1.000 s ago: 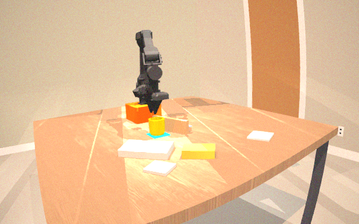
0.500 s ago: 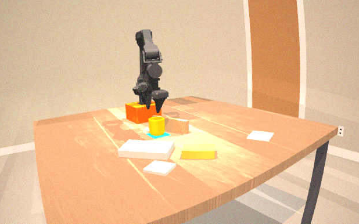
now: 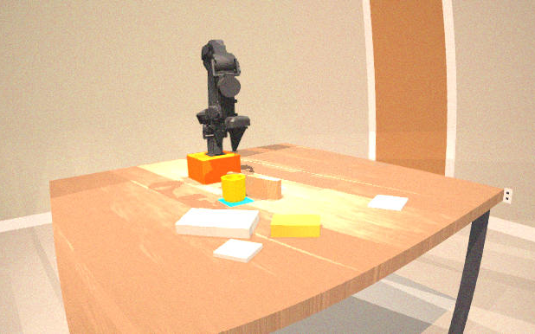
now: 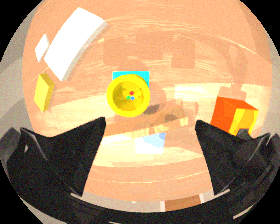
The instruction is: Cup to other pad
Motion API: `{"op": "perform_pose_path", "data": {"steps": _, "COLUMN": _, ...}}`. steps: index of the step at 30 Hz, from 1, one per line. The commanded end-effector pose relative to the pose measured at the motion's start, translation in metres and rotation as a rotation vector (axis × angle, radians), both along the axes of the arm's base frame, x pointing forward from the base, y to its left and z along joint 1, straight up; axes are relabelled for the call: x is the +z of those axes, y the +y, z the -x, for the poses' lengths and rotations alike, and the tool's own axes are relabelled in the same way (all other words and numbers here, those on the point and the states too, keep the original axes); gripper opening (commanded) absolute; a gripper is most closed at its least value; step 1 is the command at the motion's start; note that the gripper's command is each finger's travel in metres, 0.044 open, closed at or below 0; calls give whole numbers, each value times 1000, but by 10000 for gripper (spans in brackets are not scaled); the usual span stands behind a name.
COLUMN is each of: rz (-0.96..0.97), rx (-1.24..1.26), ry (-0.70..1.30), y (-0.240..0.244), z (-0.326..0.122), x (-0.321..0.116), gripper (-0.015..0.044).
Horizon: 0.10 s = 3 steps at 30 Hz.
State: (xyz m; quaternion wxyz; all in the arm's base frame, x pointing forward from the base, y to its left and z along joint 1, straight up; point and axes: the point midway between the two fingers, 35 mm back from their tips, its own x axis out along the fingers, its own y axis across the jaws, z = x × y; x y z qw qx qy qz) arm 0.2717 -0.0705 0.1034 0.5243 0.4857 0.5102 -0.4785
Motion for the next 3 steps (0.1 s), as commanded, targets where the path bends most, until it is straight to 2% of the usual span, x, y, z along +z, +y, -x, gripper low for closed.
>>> {"op": "perform_pose_path", "data": {"steps": 1, "rz": 0, "rx": 0, "ry": 0, "y": 0, "z": 0, "x": 0, "gripper": 440}}
{"op": "perform_pose_path", "data": {"steps": 3, "rz": 0, "rx": 0, "ry": 0, "y": 0, "z": 0, "x": 0, "gripper": 440}}
